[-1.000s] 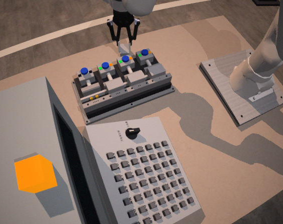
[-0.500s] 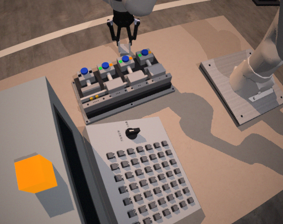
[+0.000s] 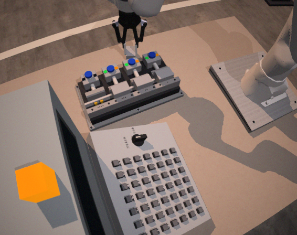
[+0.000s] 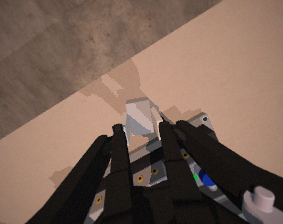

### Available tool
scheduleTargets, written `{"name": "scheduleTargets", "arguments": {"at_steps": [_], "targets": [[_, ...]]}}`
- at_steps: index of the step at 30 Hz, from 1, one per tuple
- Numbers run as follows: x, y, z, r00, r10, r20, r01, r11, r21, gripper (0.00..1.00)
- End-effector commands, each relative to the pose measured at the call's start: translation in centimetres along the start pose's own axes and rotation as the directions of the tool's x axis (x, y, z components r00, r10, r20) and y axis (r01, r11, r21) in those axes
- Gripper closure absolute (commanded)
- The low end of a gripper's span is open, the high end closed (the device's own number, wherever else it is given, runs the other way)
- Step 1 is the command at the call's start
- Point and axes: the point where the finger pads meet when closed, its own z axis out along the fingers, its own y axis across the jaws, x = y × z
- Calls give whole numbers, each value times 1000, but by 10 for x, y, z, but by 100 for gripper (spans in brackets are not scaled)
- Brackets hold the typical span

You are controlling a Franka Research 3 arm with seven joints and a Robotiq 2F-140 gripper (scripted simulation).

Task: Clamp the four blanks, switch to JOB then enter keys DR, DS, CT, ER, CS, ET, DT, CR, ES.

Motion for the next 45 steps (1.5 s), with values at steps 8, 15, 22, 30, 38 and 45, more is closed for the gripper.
{"name": "scheduleTargets", "arguments": {"at_steps": [8,15,22,30,38,45], "targets": [[0,1,2,1000,2,-1,-2,1000,-2,100],[0,1,2,1000,2,-1,-2,1000,-2,100],[0,1,2,1000,2,-1,-2,1000,-2,100],[0,1,2,1000,2,-1,-2,1000,-2,100],[0,1,1,1000,2,-1,-2,1000,-2,100],[0,1,-6,1000,2,-1,-2,1000,-2,100]]}}
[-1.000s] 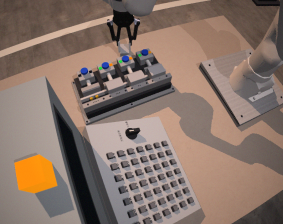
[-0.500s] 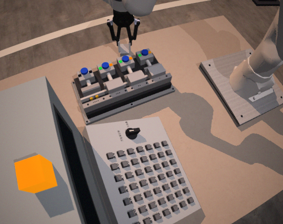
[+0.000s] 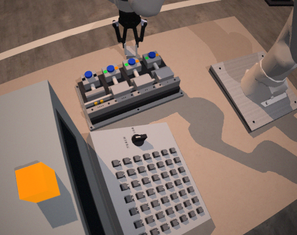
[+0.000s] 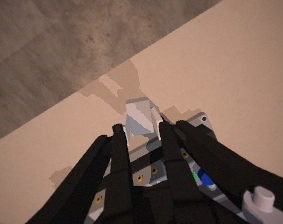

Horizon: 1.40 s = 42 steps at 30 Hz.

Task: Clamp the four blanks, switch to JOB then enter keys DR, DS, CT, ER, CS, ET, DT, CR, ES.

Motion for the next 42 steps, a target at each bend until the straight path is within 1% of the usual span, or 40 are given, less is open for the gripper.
{"name": "scheduleTargets", "arguments": {"at_steps": [1,7,9,14,24,26,30,34,42], "targets": [[0,0,-8,1000,2,-2,-2,1000,0,100],[0,0,-32,1000,2,-2,-2,1000,0,100],[0,0,-32,1000,2,-2,-2,1000,0,100],[0,0,-61,1000,2,-2,-2,1000,0,100],[0,0,-129,1000,2,-2,-2,1000,0,100],[0,0,-129,1000,2,-2,-2,1000,0,100],[0,0,-149,1000,2,-2,-2,1000,0,100],[0,0,-160,1000,2,-2,-2,1000,0,100],[0,0,-163,1000,2,-2,-2,1000,0,100]]}}
